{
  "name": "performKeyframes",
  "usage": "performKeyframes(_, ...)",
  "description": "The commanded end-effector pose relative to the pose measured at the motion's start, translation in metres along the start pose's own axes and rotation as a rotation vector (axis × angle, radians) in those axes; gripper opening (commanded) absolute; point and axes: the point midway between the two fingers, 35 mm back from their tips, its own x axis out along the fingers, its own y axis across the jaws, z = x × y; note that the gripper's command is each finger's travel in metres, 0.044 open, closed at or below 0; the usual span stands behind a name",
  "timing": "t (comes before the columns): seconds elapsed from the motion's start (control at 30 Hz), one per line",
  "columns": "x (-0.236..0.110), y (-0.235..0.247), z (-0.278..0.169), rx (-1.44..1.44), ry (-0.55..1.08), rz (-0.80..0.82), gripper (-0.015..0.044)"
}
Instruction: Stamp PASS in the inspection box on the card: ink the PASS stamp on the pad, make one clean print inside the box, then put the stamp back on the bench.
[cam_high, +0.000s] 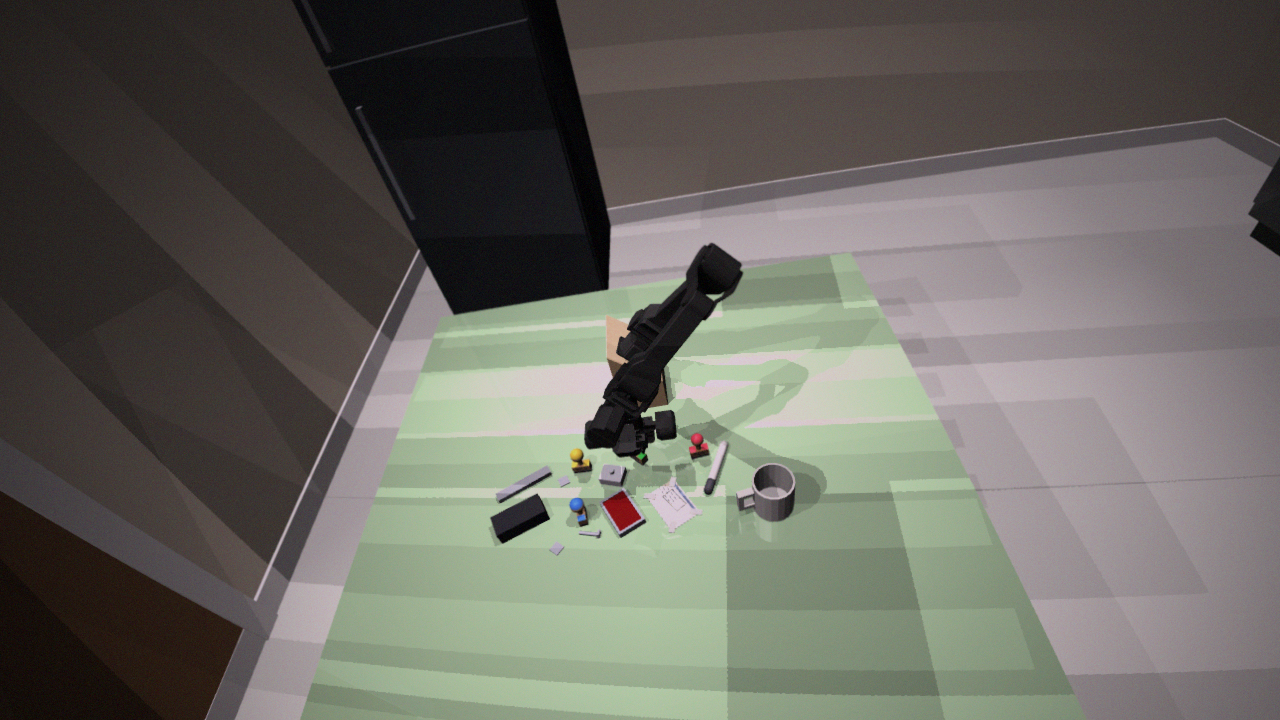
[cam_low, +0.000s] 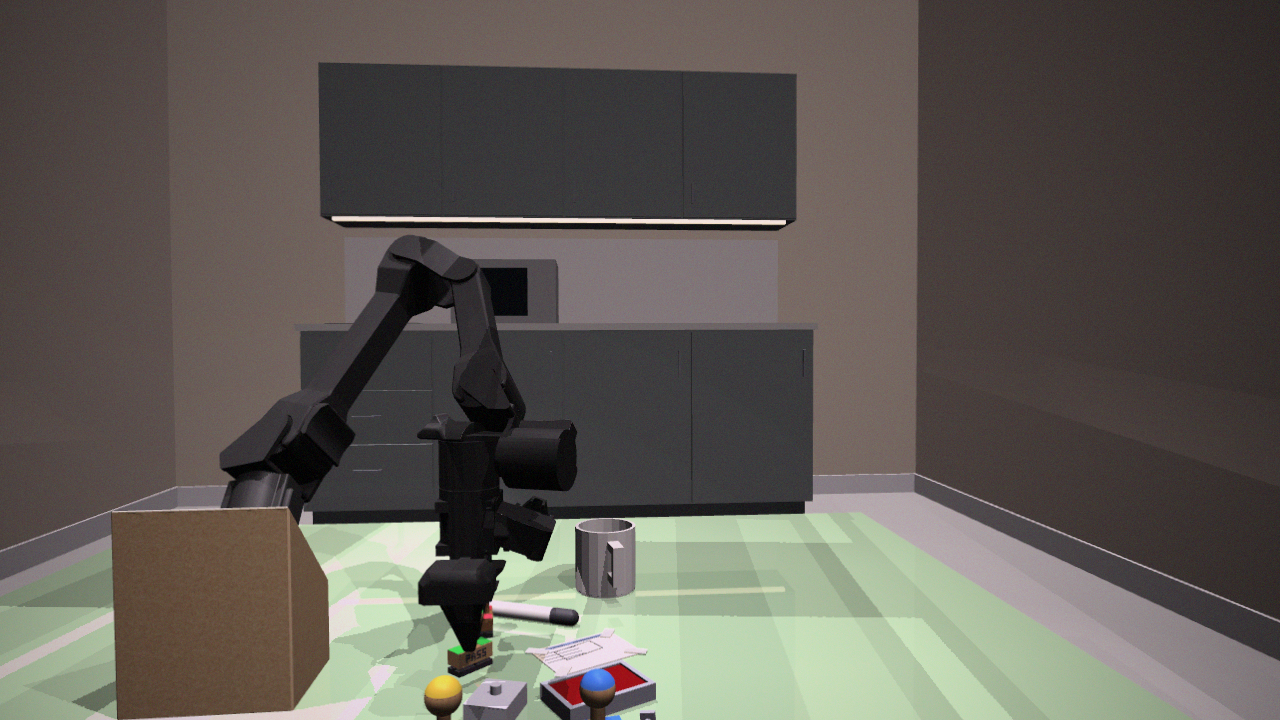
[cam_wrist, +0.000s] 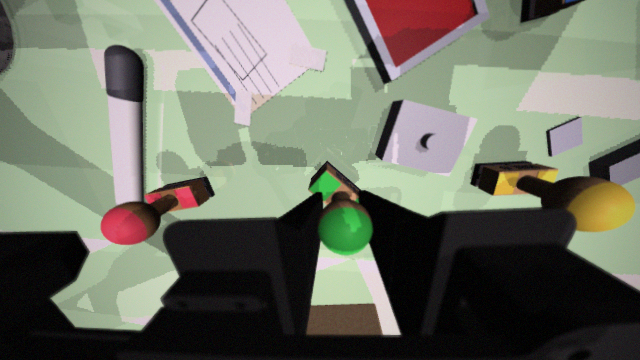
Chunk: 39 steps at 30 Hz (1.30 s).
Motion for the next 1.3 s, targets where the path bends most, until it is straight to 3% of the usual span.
performKeyframes(0.0, -0.003, -0.001, 0.000, -0.005, 0.001, -0.005, 0.0000)
performKeyframes(1.27, -0.020, -0.001, 0.001, -0.004, 0.001, -0.005, 0.0000)
